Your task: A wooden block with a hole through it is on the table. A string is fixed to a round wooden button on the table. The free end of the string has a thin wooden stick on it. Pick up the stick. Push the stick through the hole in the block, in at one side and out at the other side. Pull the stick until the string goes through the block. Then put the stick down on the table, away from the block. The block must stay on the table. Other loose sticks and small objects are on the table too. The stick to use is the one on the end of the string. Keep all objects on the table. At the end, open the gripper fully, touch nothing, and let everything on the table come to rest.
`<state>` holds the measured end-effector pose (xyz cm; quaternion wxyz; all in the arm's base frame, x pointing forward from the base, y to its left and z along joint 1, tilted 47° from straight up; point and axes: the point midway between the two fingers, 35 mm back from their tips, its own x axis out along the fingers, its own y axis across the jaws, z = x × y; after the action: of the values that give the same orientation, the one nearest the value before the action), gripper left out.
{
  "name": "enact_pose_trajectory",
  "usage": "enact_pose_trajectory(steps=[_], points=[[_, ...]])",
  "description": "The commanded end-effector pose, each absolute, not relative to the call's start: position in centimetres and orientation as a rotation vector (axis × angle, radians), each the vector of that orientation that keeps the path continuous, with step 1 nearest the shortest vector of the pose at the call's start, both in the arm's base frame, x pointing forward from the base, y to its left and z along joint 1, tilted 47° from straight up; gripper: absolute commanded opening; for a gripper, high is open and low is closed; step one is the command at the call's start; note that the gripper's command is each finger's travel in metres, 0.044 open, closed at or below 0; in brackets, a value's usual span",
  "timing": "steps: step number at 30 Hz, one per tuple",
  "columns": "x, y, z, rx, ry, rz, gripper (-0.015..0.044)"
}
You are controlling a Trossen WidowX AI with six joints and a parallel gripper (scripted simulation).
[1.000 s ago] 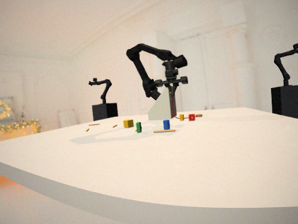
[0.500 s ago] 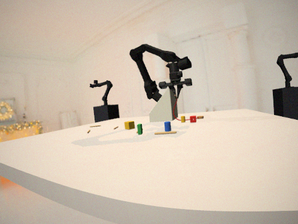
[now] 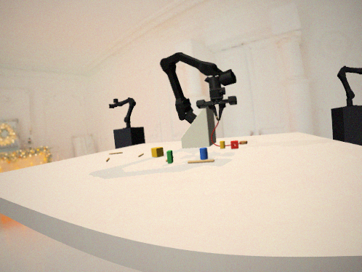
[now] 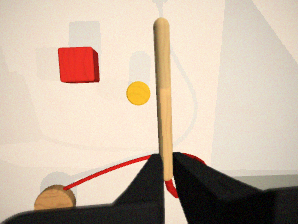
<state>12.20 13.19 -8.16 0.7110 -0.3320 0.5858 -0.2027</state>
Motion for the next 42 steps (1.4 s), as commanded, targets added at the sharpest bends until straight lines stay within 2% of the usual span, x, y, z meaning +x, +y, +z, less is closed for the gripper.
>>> enact_pose_trajectory(steps=[1, 42], points=[[12.1, 13.4, -8.7, -0.727, 1.307, -0.457, 0.0], [11.1, 14.8, -13.2, -0.716, 1.372, -0.486, 0.0]])
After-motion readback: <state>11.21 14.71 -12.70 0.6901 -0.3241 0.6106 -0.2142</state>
